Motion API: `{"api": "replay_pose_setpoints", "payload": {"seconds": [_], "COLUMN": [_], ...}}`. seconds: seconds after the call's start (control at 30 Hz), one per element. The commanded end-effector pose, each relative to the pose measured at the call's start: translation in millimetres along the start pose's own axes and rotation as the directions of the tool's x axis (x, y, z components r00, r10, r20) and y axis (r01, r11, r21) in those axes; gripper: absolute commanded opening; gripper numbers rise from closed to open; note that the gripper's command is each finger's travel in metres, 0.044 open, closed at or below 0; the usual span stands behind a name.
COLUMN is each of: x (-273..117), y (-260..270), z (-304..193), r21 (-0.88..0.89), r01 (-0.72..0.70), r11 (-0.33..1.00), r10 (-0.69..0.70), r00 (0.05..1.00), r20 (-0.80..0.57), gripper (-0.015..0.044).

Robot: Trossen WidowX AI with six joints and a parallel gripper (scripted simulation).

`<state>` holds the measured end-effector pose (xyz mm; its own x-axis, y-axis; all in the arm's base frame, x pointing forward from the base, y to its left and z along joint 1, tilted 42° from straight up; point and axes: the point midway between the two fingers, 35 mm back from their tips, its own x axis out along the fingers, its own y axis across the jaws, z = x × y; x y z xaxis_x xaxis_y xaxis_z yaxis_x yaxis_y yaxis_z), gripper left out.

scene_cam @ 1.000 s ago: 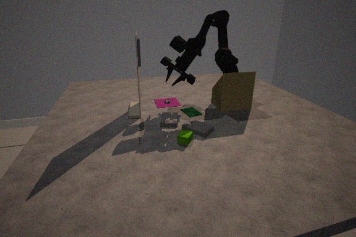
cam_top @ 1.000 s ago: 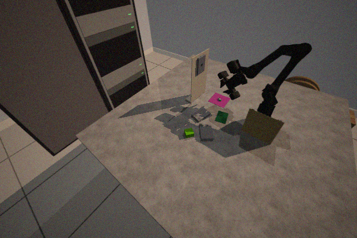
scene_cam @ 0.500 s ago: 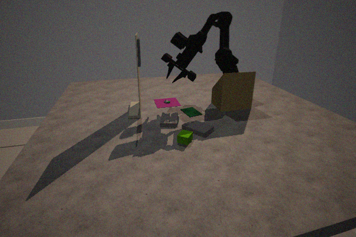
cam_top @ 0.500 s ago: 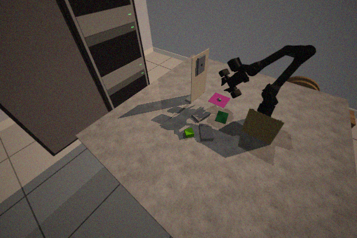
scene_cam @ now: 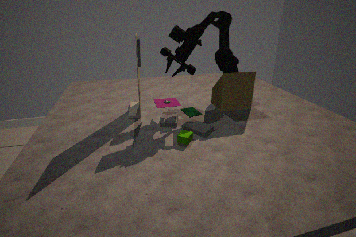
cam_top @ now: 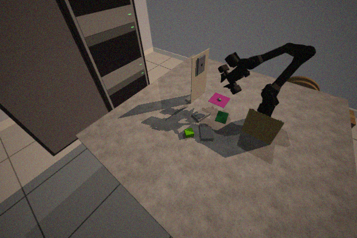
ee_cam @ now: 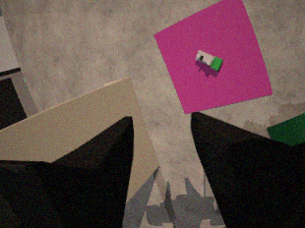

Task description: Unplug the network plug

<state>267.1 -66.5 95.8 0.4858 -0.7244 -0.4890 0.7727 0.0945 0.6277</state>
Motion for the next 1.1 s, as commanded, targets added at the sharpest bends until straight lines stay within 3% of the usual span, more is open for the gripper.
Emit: {"api": "replay_pose_setpoints", "payload": {"seconds": [0.0, 0.73, 1.07], "x": [-9, -66, -66], "y": [8, 41, 41], "z": [0, 9, 9], "r21": [0.011, 0.014, 0.014], "r01": [-0.002, -0.028, -0.028], "r11": [1.000, 1.000, 1.000], "r10": [0.002, 0.028, 0.028], "r00": [1.000, 0.999, 0.999], "r20": [0.003, 0.016, 0.016], "gripper": [0.0156, 0.0156, 0.0419]}}
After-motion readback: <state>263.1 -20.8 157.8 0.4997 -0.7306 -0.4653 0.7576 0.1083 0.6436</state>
